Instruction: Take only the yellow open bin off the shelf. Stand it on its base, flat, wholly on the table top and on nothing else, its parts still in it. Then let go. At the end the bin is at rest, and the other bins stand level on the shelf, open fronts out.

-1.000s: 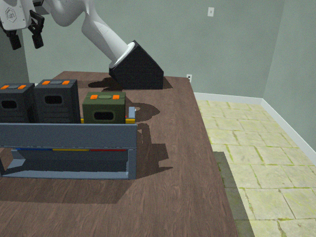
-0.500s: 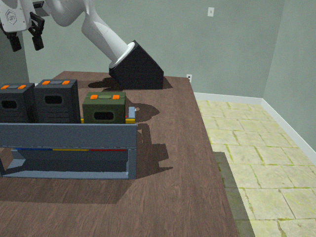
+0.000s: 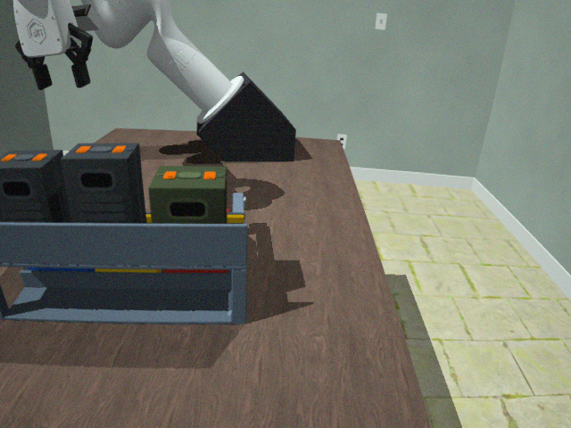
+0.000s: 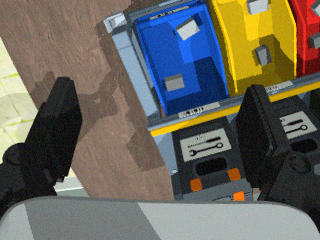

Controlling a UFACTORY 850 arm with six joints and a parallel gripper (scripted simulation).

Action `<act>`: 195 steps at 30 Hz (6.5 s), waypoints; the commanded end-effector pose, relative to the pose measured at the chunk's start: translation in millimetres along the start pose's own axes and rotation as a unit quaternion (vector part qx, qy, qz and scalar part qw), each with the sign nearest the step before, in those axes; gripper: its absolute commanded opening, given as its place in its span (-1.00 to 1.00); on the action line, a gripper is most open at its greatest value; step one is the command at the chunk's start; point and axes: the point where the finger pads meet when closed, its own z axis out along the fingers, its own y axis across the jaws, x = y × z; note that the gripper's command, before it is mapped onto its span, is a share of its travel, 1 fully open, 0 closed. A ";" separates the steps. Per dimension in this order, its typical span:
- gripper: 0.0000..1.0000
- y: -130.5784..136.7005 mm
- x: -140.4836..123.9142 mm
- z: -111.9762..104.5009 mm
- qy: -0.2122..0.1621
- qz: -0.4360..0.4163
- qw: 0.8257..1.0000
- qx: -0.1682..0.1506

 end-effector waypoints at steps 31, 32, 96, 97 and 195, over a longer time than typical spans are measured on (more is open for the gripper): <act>1.00 -12.2 32.2 5.3 -0.001 0.000 1.000 0.000; 1.00 -12.2 32.2 5.3 -0.001 0.000 1.000 0.000; 1.00 61.7 149.7 -42.1 -0.066 -0.103 0.991 0.045; 1.00 61.7 149.7 -42.1 -0.066 -0.103 0.991 0.045; 1.00 112.0 234.7 -74.6 -0.066 -0.103 0.991 0.045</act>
